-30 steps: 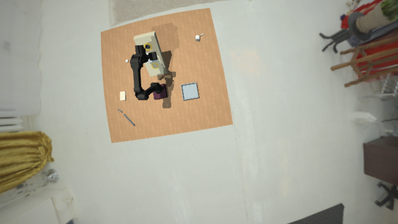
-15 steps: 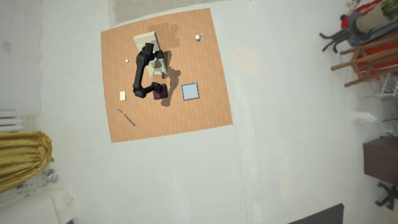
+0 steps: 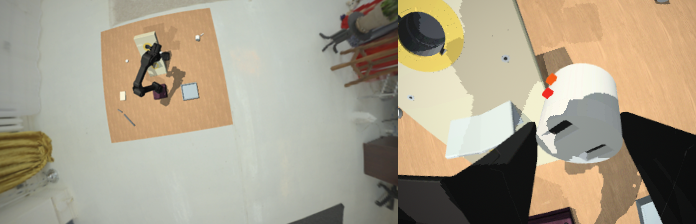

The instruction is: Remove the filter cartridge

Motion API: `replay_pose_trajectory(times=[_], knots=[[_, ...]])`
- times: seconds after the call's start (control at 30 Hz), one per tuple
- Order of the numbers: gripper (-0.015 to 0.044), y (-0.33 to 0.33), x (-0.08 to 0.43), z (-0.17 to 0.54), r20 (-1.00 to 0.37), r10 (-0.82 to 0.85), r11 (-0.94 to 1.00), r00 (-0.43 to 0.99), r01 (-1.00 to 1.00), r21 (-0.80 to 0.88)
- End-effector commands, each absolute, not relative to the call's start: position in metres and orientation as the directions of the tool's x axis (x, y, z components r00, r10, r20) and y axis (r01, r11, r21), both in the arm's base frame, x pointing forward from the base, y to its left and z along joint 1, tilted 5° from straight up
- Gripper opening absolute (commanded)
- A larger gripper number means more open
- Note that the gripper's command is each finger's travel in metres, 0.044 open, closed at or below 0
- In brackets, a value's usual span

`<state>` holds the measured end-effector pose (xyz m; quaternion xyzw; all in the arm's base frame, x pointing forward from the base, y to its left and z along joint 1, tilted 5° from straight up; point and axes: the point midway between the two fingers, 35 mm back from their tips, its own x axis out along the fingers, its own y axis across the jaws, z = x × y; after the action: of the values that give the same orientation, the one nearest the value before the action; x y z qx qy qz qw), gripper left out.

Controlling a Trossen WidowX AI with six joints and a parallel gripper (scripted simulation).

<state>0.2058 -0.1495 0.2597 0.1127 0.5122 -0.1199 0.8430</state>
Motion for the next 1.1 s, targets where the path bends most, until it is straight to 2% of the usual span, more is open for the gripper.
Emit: replay_pose_trajectory(times=[0.0,0.6,0.8,1.07], knots=[[0.0,-0.169,0.196,0.256,-0.893,-0.147,0.9,0.425,0.433,0.058],[0.0,-0.25,0.121,0.236,-0.9,-0.372,0.486,0.227,0.874,0.019],[0.0,-0.269,0.09,0.23,-0.897,-0.419,0.303,0.141,0.953,0.008],[0.0,-0.274,0.079,0.224,-0.896,-0.428,0.254,0.117,0.967,0.005]])
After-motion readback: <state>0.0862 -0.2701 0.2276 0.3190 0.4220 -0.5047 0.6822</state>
